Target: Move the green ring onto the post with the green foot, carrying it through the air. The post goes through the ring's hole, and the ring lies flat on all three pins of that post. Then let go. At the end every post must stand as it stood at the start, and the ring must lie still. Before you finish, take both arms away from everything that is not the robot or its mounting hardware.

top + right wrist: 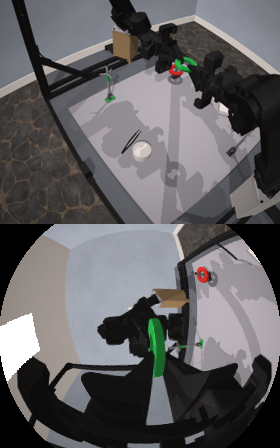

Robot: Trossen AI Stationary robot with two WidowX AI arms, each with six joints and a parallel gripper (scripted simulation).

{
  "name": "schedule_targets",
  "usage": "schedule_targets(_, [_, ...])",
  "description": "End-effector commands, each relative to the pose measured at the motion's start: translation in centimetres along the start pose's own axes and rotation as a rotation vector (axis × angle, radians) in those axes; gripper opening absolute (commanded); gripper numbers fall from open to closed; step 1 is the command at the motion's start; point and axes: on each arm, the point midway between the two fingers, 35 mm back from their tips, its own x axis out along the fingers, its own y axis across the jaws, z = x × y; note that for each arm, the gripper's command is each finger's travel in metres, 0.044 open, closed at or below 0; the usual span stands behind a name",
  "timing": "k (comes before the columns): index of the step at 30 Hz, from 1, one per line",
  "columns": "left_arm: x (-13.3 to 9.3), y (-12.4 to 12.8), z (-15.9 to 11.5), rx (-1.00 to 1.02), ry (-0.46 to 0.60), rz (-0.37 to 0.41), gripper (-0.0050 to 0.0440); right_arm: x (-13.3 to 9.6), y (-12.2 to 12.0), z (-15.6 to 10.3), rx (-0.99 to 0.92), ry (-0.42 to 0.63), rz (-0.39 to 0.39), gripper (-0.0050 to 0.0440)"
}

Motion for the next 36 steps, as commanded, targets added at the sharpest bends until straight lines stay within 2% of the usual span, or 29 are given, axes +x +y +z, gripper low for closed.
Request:
schedule_targets(1, [0.0,0.0,0.1,0.012,-0.004,-0.002,0.0096,0.0,0.0,0.1,0.011,-0.004,0.001,0.0])
schedule_targets(4, [0.0,0.0,0.1,0.012,-0.004,-0.002,0.0168,0.0,0.0,0.1,0.011,-0.004,0.001,0.0])
schedule_targets(6, [0.0,0.0,0.1,0.012,-0.004,-0.002,0.0168,0.0,0.0,0.1,0.011,-0.004,0.001,0.0])
schedule_targets(16, [0.0,0.0,0.1,0.012,-0.004,-0.002,0.04,0.0,0.0,0.1,0.011,-0.004,0.001,0.0])
schedule_targets(23, [-0.7,0.0,0.1,0.012,-0.004,-0.002,0.04,0.0,0.0,0.1,0.011,-0.004,0.001,0.0])
schedule_targets(28, [-6.4,0.1,0.2,0.012,-0.004,-0.002,0.04,0.0,0.0,0.1,0.011,-0.004,0.001,0.0])
schedule_targets(30, [-7.8,0.0,0.1,0.012,-0.004,-0.002,0.04,0.0,0.0,0.1,0.011,-0.004,0.001,0.0])
schedule_targets(36, [-8.0,0.0,0.0,0.012,-0.004,-0.002,0.04,0.0,0.0,0.1,0.011,-0.004,0.001,0.0])
